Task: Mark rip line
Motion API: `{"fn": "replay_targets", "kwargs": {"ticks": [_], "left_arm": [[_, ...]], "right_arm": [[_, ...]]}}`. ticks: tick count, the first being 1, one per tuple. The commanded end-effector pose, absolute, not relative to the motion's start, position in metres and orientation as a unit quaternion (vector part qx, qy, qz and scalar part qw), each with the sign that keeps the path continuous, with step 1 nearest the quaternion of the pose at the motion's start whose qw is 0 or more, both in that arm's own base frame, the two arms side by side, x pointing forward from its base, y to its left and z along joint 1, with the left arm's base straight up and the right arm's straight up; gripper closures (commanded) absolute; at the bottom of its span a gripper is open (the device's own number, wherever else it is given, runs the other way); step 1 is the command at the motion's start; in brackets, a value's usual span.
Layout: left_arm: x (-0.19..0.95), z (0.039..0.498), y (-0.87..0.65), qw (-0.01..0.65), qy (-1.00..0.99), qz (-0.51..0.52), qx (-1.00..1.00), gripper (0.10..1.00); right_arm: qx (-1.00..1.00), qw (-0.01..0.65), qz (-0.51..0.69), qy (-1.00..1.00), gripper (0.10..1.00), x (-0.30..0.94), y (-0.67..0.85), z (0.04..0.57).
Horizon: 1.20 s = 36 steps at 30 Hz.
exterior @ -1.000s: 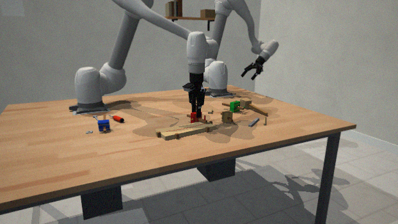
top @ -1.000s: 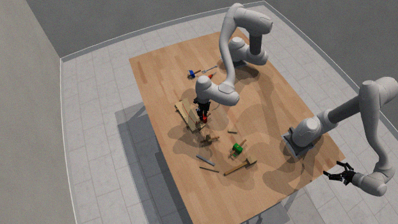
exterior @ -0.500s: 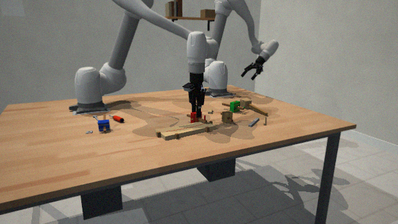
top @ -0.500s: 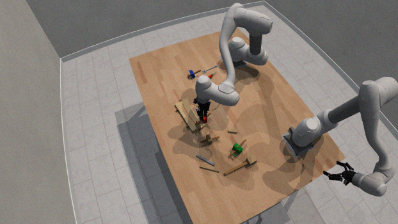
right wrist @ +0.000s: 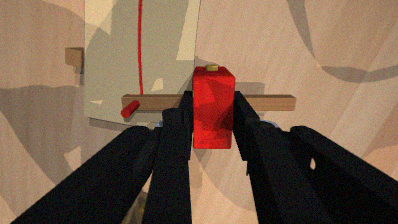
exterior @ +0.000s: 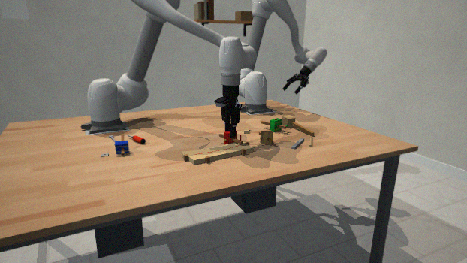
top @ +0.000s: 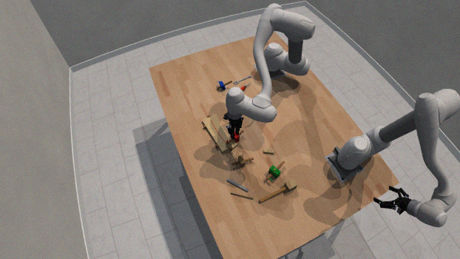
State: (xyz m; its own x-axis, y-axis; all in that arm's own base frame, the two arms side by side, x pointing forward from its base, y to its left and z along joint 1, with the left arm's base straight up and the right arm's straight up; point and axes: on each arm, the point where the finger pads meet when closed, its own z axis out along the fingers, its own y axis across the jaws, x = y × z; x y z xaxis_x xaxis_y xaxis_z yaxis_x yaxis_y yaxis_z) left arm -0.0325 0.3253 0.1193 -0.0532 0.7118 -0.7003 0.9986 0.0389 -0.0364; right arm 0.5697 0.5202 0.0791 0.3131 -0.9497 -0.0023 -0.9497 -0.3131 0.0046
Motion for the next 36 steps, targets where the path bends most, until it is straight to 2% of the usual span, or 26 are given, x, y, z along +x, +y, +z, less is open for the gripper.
{"fn": "replay_targets", "kwargs": {"ticks": [1,36], "left_arm": [[-0.035,0.121,0.321,0.264,0.671,-0.277,0.635,0.098],[-0.035,0.121,0.321,0.264,0.671,-0.277,0.635,0.098]], "right_arm": [[0.814,-0.002,0.001,-0.581,0.999,0.573,0.523,0.085],[0.814,-0.001,0.001,-0.581,0.999,0.572,0.522,0.134]]}}
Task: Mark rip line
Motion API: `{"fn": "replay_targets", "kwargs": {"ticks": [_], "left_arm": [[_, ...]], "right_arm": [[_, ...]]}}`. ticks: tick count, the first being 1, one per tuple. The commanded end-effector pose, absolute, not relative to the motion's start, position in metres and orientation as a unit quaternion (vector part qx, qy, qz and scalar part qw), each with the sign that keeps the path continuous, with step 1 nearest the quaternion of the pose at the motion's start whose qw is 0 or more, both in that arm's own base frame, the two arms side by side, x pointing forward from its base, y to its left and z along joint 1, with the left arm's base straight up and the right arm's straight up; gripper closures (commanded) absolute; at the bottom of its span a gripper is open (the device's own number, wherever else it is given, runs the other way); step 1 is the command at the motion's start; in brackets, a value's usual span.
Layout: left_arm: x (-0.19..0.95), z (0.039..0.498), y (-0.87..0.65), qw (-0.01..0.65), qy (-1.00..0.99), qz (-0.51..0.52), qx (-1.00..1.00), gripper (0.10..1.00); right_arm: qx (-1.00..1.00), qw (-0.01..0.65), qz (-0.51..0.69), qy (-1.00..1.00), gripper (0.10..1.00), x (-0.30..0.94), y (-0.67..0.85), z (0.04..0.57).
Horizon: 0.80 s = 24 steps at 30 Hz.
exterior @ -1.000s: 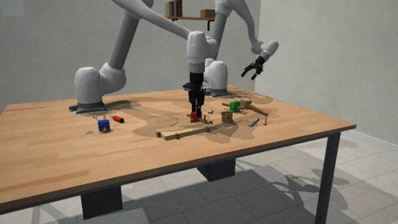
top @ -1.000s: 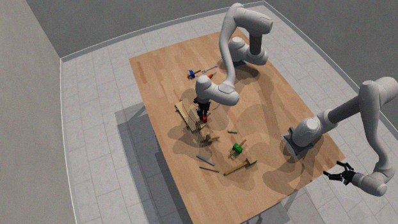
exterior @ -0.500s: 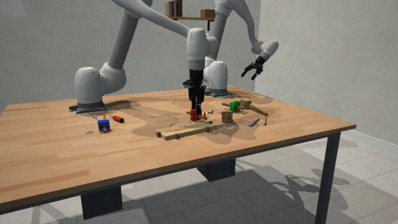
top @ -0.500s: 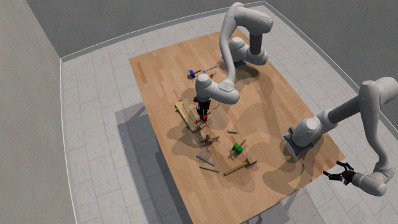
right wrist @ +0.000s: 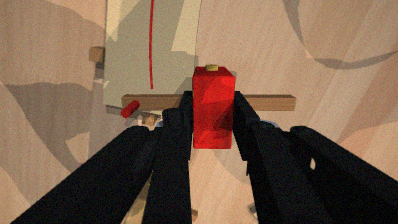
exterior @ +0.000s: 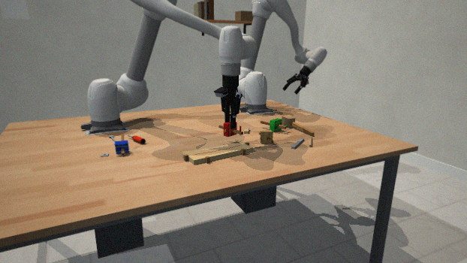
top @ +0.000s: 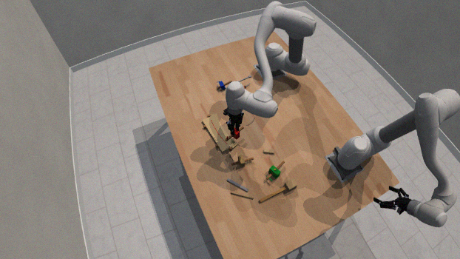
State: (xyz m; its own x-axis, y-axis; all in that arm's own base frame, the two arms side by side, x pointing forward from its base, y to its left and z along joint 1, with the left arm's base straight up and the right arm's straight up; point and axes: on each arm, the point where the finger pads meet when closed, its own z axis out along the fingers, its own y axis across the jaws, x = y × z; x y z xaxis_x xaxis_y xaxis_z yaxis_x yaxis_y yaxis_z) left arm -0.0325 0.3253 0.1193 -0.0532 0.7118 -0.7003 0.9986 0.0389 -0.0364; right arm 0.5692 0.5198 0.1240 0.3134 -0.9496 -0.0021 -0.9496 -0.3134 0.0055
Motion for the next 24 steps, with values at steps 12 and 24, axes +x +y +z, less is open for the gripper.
{"fn": "replay_targets", "kwargs": {"ticks": [12,24], "left_arm": [[-0.035,0.121,0.321,0.264,0.671,-0.277,0.635,0.098],[-0.035,0.121,0.321,0.264,0.671,-0.277,0.635,0.098]], "right_arm": [[0.814,-0.002,0.002,-0.581,0.999,0.572,0.523,0.142],[0.813,-0.001,0.001,-0.582,0.999,0.574,0.509,0.139]]}}
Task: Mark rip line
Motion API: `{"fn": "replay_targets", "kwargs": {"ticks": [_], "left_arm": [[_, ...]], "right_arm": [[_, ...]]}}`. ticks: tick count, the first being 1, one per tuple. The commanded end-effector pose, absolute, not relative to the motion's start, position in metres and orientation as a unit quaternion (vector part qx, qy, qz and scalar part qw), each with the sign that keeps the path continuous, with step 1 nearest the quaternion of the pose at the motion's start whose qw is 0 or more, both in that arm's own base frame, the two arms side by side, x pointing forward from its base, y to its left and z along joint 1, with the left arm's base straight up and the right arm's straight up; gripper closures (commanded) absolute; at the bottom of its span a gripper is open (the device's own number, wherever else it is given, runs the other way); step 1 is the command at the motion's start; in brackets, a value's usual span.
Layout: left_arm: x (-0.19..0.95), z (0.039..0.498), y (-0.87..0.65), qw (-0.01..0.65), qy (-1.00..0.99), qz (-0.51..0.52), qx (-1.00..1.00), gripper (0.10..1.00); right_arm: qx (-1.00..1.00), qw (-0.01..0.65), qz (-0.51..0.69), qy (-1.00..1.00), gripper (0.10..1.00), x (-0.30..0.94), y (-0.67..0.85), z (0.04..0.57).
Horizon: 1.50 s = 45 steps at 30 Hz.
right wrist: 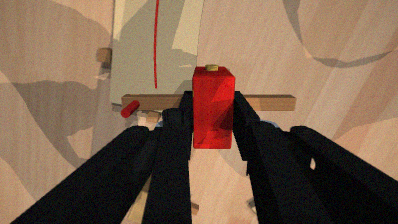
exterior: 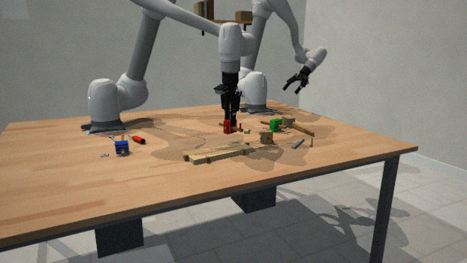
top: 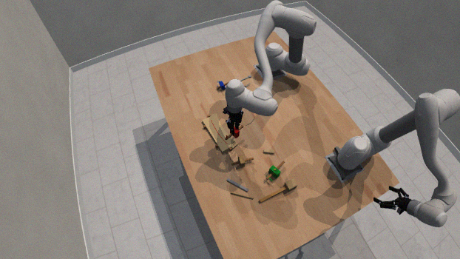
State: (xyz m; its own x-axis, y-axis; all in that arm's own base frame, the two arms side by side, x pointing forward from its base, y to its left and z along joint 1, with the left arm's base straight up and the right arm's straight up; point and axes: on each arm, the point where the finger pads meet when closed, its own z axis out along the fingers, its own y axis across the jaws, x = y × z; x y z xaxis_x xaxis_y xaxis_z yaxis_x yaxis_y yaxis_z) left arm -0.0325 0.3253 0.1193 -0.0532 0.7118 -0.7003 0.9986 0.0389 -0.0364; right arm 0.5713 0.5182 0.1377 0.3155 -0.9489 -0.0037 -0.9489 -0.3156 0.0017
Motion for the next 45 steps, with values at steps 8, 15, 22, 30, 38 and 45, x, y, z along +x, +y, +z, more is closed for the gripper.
{"fn": "replay_targets", "kwargs": {"ticks": [8,15,22,30,38,45], "left_arm": [[-0.035,0.121,0.321,0.264,0.671,-0.277,0.635,0.098],[-0.035,0.121,0.321,0.264,0.671,-0.277,0.635,0.098],[-0.035,0.121,0.321,0.264,0.671,-0.277,0.635,0.098],[-0.035,0.121,0.321,0.264,0.671,-0.277,0.635,0.098],[-0.035,0.121,0.321,0.264,0.671,-0.277,0.635,0.098],[-0.035,0.121,0.321,0.264,0.671,-0.277,0.635,0.098]], "right_arm": [[-0.813,0.002,-0.002,0.582,0.999,0.581,0.483,0.140],[-0.813,0.002,-0.002,0.582,0.999,0.594,0.427,0.143],[-0.813,0.001,-0.001,0.583,0.999,0.612,0.350,0.146],[-0.813,0.001,-0.001,0.583,0.999,0.629,0.276,0.149],[-0.813,-0.001,0.001,0.583,0.999,0.650,0.178,0.154],[-0.813,-0.001,0.000,0.583,0.999,0.667,0.123,0.158]]}}
